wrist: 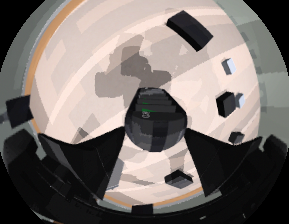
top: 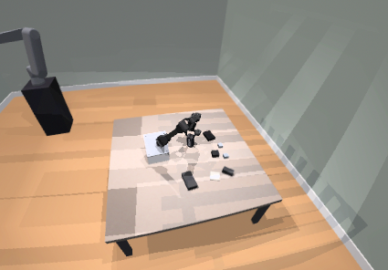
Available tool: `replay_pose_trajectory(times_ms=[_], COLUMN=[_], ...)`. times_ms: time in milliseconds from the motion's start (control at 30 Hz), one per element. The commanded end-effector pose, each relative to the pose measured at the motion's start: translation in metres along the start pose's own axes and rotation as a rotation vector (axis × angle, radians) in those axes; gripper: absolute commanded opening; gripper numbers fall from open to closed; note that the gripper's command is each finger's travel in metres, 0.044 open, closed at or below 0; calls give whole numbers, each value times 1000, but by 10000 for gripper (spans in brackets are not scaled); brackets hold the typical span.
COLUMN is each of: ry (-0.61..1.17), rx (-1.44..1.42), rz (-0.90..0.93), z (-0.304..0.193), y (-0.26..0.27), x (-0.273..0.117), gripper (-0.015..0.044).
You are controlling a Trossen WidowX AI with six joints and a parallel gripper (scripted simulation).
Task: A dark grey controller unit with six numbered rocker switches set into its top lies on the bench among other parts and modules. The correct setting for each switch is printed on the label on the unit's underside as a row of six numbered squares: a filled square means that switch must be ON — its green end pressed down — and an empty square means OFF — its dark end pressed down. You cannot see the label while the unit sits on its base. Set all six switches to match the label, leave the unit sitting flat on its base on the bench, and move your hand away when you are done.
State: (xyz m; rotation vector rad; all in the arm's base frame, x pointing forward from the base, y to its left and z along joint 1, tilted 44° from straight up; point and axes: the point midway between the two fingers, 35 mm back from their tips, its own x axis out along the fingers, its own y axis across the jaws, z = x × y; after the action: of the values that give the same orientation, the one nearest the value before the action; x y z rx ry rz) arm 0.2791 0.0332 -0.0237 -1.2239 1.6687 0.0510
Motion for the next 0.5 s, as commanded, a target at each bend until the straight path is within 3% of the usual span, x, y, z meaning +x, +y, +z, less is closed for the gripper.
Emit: replay_pose_trajectory(times_ms=[0, 467], ry=[11, 12], rx=[-3, -3], rz=[-3, -4], z=[-7, -18], y=[0, 0], x=[3, 6], gripper=[338, 338])
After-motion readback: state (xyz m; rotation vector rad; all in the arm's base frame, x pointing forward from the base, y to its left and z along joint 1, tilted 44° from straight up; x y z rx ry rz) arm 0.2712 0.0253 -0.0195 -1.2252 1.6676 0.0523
